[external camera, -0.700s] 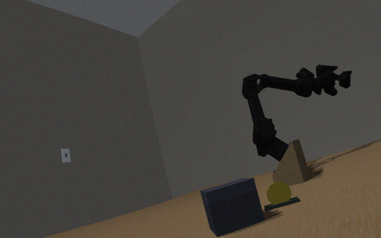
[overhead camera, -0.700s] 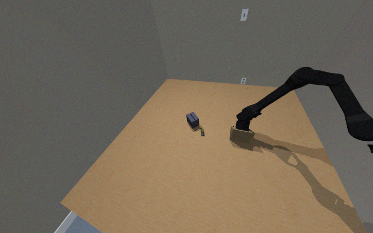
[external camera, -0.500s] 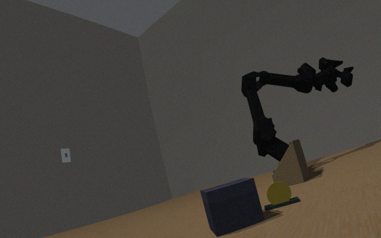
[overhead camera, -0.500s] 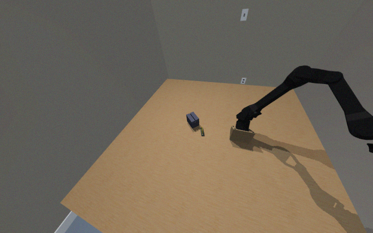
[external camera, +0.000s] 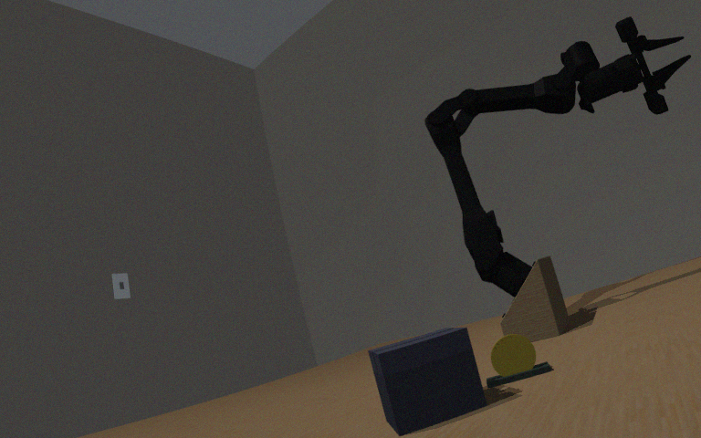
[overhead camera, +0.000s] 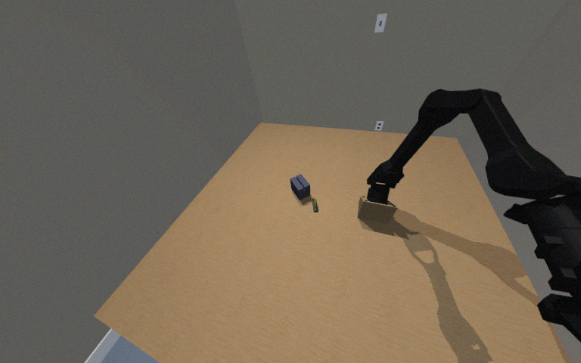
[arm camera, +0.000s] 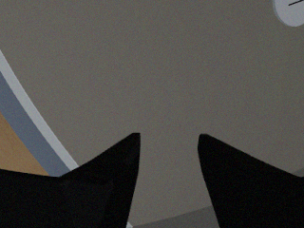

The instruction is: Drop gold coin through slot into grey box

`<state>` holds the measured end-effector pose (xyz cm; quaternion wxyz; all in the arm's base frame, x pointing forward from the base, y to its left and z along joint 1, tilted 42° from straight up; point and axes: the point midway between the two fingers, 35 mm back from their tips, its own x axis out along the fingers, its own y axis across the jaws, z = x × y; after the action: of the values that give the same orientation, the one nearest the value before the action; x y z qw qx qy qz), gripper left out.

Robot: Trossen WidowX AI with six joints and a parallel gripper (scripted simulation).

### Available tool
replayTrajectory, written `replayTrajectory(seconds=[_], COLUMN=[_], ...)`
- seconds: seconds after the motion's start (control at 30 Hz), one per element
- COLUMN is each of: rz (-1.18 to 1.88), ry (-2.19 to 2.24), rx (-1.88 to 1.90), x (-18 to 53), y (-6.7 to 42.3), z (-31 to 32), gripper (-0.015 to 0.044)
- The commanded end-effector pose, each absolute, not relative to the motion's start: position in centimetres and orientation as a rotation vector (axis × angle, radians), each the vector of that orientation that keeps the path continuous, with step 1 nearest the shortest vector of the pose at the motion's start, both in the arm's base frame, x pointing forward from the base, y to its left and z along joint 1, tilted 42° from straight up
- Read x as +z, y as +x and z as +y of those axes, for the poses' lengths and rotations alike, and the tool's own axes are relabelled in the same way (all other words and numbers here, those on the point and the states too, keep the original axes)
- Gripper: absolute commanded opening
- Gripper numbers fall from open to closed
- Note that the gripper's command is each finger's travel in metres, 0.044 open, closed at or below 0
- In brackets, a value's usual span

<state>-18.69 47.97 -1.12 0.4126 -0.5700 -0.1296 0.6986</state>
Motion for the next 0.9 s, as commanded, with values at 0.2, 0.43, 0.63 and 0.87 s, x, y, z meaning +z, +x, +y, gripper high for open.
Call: replayTrajectory(seconds=[0.2, 0.43, 0.63, 0.87], rz=[0.448, 0.867, 1.078, 1.135], ry=[-1.194, -0.869, -0.538, -0.127], rx=[1.286, 0.772, 0.261, -0.391], x=[-2.9, -3.1, -2.4, -0.4], y=[-2.3, 9.0, 16.6, 22.5], z=[45.7, 40.1, 33.0, 22.3], gripper=[0.0161, 0.0161, 0.0161, 0.0161])
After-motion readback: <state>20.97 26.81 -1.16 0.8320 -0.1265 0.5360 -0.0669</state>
